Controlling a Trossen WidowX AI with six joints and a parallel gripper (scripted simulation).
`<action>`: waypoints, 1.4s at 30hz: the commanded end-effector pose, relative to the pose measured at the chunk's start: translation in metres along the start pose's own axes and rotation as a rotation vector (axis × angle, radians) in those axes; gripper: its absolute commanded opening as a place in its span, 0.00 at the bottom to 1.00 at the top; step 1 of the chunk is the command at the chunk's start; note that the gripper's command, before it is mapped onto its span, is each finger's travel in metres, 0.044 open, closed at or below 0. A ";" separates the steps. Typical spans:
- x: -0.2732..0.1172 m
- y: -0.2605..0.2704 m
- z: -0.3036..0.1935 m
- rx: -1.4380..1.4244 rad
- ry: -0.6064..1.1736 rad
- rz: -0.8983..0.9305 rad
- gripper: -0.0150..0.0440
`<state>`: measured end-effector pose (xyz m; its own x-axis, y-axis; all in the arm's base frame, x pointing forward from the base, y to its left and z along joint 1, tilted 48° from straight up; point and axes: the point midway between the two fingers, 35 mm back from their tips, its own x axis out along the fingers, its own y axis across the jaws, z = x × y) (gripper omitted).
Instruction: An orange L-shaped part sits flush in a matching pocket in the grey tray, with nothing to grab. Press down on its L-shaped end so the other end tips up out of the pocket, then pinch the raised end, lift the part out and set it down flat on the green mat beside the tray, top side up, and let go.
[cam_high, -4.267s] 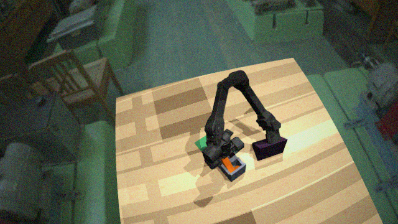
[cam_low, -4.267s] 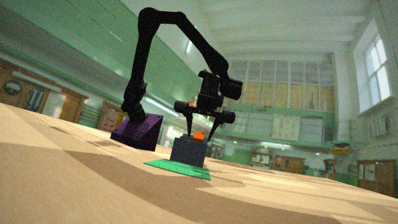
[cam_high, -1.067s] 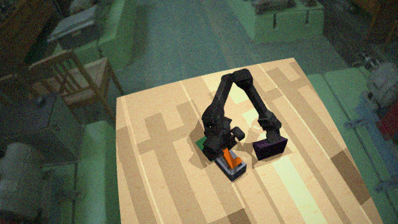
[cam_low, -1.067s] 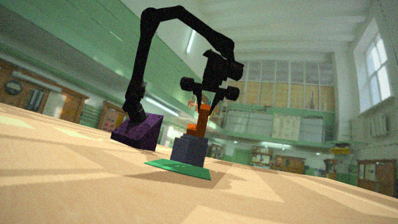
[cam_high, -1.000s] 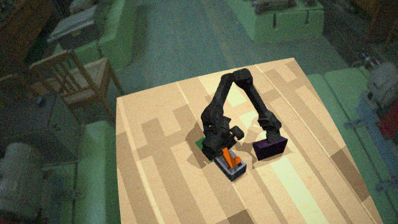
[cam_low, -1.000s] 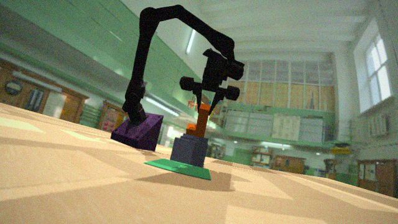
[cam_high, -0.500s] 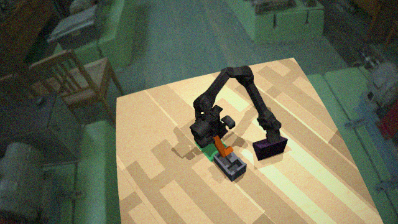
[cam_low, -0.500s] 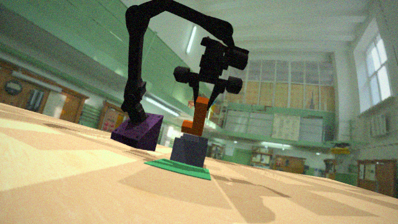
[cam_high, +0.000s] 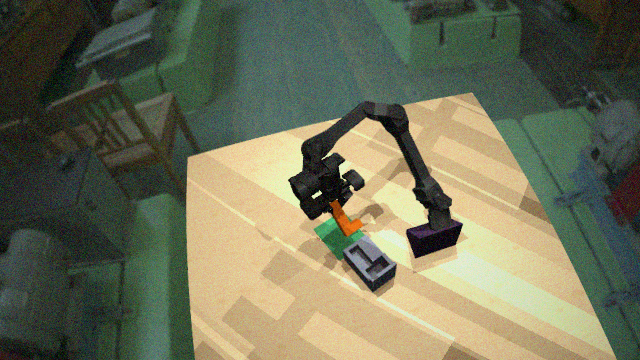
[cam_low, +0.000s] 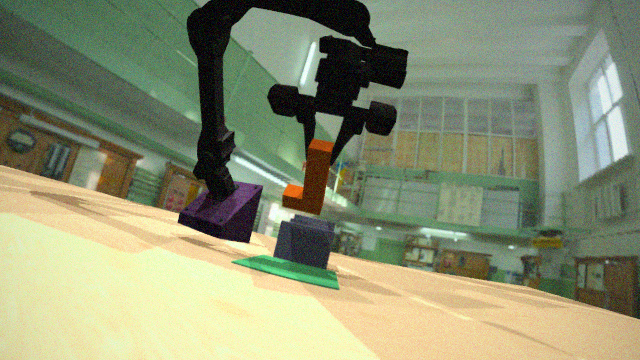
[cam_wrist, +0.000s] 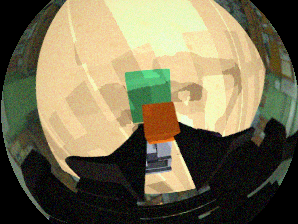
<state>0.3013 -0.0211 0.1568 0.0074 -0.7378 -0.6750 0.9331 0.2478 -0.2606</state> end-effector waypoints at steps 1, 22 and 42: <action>-0.002 -0.002 0.019 0.000 -0.007 0.006 0.25; 0.020 -0.002 0.020 0.000 -0.007 0.007 0.25; 0.052 -0.002 0.021 0.001 -0.009 0.007 0.25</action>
<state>0.3070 -0.0689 0.1393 0.0122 -0.7383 -0.6744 0.9345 0.2485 -0.2550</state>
